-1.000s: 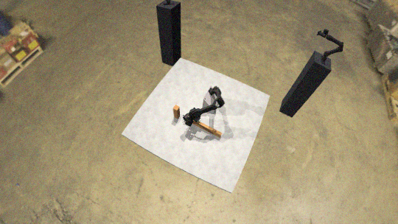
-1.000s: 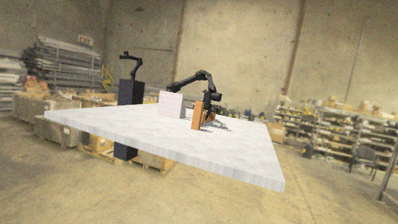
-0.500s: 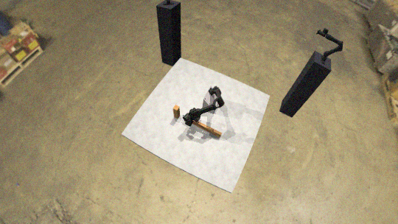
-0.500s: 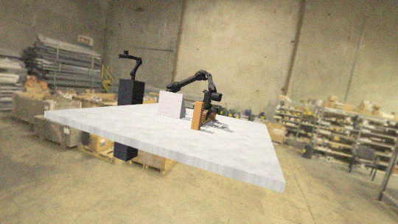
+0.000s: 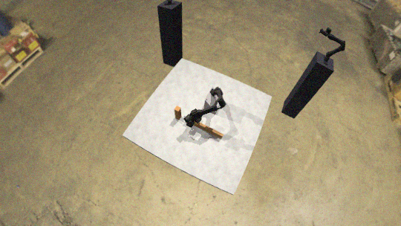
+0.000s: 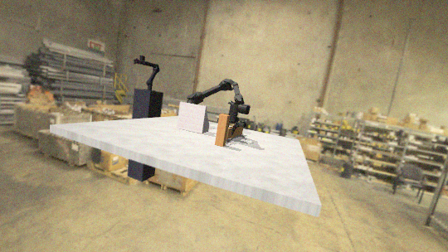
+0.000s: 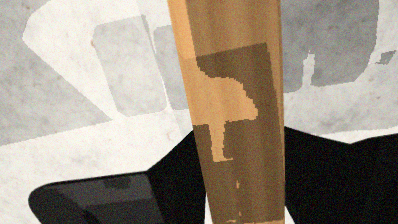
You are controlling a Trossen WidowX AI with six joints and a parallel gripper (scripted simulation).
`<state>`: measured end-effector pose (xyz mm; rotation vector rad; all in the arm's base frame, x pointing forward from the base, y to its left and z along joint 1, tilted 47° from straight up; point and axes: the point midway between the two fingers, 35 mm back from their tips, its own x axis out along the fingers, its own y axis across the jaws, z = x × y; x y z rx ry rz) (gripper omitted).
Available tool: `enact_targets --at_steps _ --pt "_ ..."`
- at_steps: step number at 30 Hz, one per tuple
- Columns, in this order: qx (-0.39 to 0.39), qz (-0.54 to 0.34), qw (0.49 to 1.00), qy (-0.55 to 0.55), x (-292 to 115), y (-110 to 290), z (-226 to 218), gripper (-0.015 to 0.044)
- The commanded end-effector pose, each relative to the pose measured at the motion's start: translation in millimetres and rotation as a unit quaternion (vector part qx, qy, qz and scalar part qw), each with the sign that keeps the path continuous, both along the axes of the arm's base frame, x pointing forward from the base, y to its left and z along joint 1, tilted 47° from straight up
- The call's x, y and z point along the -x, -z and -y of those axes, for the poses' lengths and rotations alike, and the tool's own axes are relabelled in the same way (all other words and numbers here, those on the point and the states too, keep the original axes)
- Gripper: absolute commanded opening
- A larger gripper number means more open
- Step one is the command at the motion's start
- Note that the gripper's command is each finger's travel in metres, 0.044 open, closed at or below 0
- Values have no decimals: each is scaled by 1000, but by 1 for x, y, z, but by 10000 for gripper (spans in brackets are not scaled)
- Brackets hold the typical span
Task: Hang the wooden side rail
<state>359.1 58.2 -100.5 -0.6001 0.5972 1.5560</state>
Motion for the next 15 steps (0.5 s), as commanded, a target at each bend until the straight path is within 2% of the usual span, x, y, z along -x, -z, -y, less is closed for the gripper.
enact_targets --at_steps 1,15 --pt "1 0 1000 6 -2 0 5 0" --pt "1 0 1000 6 -4 1 6 0"
